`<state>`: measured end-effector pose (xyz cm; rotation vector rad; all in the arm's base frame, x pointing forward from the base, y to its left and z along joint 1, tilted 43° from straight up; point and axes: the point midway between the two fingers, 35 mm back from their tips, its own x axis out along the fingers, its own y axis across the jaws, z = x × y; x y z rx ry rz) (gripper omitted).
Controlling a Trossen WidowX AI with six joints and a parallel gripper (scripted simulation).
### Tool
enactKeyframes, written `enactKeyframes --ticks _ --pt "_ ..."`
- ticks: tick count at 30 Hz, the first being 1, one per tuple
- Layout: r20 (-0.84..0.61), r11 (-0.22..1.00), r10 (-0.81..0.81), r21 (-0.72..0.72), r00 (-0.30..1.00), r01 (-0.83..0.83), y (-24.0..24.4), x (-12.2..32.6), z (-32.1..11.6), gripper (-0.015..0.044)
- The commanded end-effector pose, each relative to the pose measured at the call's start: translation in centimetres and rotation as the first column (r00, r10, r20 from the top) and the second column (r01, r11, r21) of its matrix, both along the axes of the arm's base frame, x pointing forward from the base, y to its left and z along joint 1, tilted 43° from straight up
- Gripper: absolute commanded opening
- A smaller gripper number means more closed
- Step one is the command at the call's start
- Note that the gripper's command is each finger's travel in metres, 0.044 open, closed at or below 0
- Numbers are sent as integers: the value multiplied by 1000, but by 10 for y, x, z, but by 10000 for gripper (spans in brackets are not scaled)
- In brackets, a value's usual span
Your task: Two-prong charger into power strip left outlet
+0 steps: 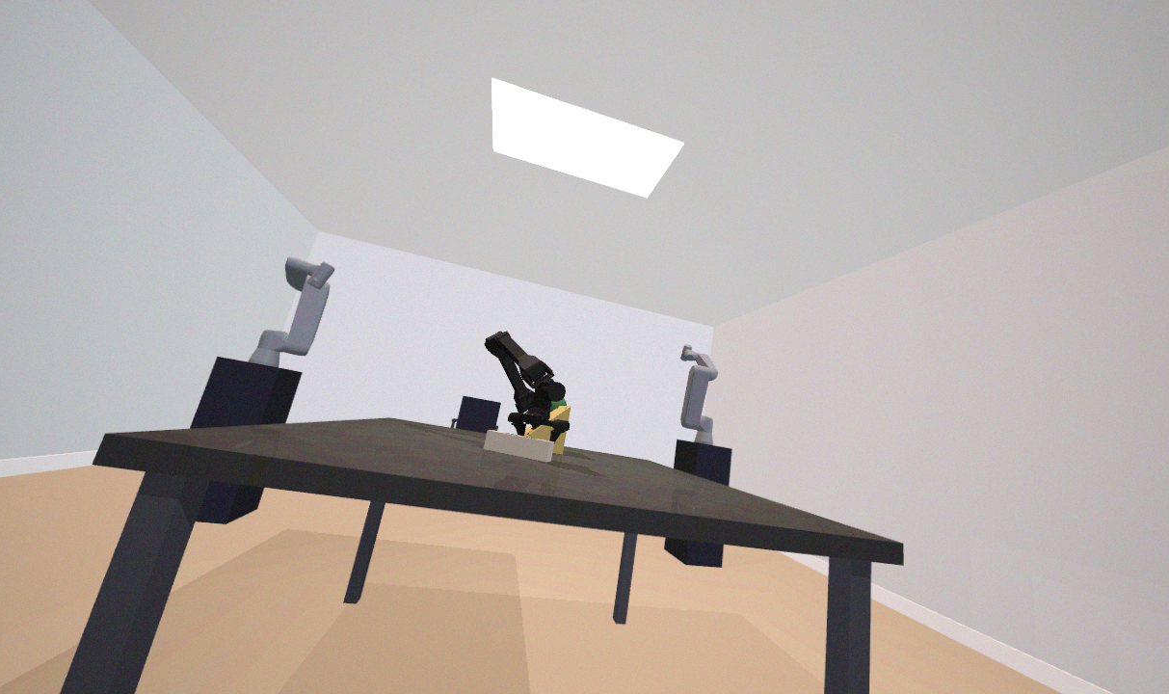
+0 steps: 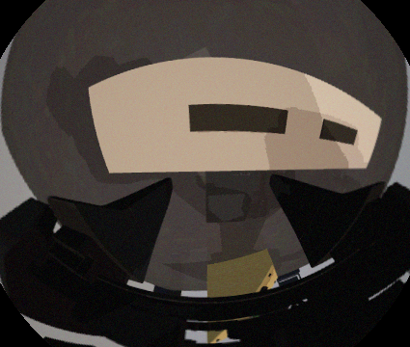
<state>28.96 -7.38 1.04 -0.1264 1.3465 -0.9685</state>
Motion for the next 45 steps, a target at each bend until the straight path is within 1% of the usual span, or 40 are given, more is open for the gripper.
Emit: enactKeyframes --ticks 1,20,45 --pt "6 1000 -3 -5 1000 3 0 -2 -1 440" --pt "16 1000 -2 -11 1000 2 3 -8 -3 440" --pt "15 1000 -1 -10 1000 2 19 -37 -16 440"
